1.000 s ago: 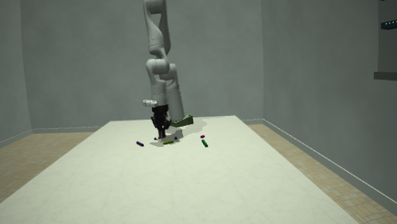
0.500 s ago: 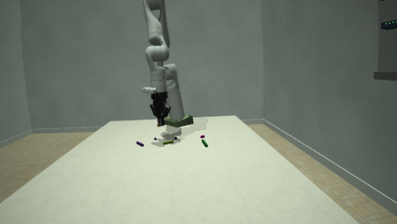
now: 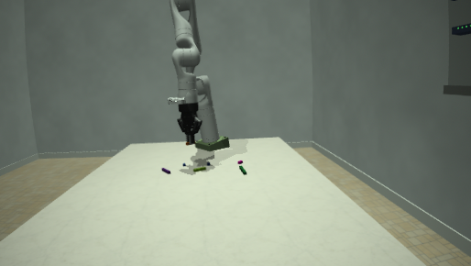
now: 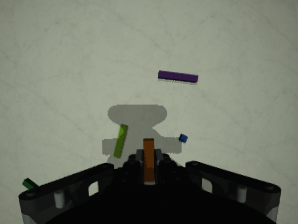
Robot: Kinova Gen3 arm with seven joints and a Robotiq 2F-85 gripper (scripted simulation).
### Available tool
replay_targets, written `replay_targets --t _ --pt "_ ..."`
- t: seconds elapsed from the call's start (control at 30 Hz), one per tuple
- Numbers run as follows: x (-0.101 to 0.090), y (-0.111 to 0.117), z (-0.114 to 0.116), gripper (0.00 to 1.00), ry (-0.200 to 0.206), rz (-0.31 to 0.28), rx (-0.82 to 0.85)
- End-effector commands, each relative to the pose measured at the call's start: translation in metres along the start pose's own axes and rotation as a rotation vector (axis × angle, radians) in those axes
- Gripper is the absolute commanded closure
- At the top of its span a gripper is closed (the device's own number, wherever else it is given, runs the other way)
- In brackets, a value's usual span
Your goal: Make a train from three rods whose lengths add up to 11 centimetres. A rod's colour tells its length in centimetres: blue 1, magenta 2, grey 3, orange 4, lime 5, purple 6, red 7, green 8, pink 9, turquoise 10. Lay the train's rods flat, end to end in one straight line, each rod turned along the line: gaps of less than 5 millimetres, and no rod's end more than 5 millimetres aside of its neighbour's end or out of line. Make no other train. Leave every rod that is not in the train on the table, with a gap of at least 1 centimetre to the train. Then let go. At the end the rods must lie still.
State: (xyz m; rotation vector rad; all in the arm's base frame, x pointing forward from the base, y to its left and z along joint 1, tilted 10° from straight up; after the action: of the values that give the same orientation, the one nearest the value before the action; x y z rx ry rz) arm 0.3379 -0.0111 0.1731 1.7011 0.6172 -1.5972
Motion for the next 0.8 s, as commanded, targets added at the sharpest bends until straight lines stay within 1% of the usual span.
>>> replay_targets --t 0.0,0.2,0.33,0.47,0.67,0.73,0.77 --pt "-0.001 0.0 0.0 0.95 0.002 0.002 0.0" --pt "-0.001 0.0 -0.001 0.95 0.002 0.002 0.0" --pt "-0.001 -0.008 -0.011 0.95 0.003 0.0 -0.001" --pt "0.0 -0.027 -0.032 0.95 0.003 -0.003 -0.003" --pt "0.0 -0.073 -0.07 0.95 0.002 -0.005 -0.007" --pt "0.0 -0.073 -0.07 0.95 0.002 -0.005 -0.007" --pt "0.0 -0.082 -0.076 0.95 0.002 -0.004 -0.008"
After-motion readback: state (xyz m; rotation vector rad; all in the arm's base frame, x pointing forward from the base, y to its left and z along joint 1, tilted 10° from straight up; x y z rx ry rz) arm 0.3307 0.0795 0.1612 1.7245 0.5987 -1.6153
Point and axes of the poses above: the point where the finger pads meet when closed, its own x axis out along the fingers, its own z axis across the jaws, y = z × x, the point moved 5 cm from there along -x, back along the fingers
